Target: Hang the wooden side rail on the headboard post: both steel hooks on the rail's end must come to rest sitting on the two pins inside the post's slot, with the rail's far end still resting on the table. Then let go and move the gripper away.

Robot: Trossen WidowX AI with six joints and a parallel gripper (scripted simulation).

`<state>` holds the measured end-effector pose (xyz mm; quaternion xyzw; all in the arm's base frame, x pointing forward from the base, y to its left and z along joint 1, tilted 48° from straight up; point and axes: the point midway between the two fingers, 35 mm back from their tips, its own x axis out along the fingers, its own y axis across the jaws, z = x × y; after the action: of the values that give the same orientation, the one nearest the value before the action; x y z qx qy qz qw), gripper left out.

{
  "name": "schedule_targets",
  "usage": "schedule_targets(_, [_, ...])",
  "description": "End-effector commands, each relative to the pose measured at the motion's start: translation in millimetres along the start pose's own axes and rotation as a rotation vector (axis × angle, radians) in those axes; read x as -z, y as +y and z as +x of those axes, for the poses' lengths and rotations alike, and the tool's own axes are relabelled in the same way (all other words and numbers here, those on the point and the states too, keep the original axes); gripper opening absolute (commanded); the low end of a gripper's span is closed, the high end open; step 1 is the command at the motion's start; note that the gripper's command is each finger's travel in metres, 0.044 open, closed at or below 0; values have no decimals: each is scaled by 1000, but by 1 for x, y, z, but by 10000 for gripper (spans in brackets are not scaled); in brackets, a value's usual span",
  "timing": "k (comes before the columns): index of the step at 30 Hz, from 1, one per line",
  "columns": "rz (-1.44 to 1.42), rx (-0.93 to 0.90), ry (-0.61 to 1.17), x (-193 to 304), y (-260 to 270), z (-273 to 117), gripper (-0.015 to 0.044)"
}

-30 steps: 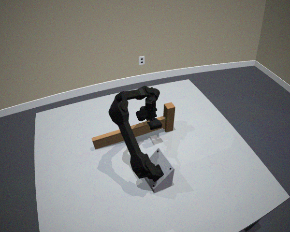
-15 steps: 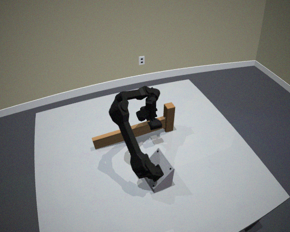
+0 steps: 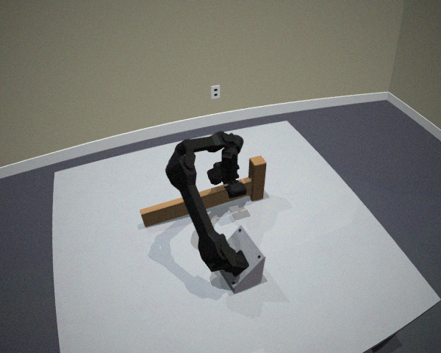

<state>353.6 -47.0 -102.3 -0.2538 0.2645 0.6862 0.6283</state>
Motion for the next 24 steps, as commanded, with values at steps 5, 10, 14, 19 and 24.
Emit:
schedule_targets(5, [3, 5, 5, 2, 0, 0, 0])
schedule_targets(10, [3, 5, 5, 2, 0, 0, 0])
schedule_targets(14, [3, 5, 5, 2, 0, 1, 0])
schedule_targets(19, [3, 5, 5, 2, 0, 2, 0])
schedule_targets(24, [3, 5, 5, 2, 0, 3, 0])
